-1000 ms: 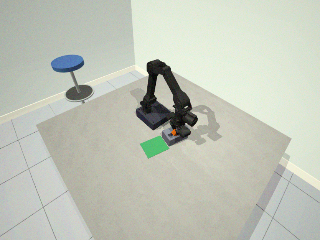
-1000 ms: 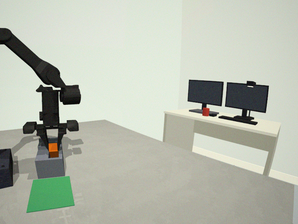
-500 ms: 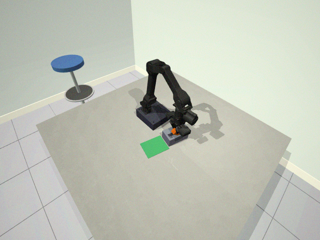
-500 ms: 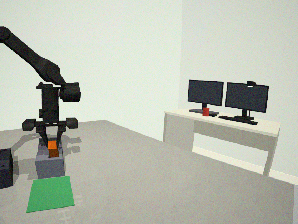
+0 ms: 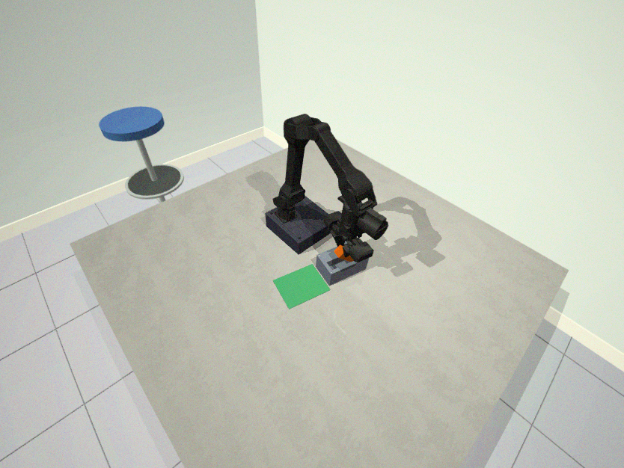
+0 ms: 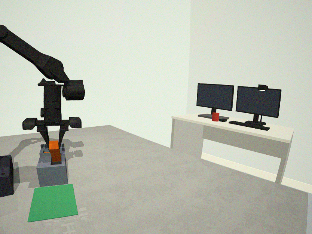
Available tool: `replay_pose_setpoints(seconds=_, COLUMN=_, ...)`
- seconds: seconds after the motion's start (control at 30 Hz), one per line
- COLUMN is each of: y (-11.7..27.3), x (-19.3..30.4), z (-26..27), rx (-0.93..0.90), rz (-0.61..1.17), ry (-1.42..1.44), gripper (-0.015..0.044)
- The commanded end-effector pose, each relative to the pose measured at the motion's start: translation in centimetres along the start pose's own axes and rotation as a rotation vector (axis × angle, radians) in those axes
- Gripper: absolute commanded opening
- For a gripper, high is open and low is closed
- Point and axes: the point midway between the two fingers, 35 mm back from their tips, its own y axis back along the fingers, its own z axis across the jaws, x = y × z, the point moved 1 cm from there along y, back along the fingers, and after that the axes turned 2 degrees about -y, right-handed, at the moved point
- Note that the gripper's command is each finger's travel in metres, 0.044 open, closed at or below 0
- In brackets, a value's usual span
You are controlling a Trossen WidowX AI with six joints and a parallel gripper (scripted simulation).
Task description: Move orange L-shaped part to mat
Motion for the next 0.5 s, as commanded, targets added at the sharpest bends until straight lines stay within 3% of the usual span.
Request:
replay_pose_setpoints(seconds=0.0, y=1.0, x=-0.2, z=-0.2, rx=0.011, rz=-0.012, ry=0.005, gripper=0.0000)
replay_pose_setpoints(seconds=0.47, y=3.3, x=-0.2, z=-0.1, rx=0.011, rz=-0.012, ry=0.005, gripper=0.0000)
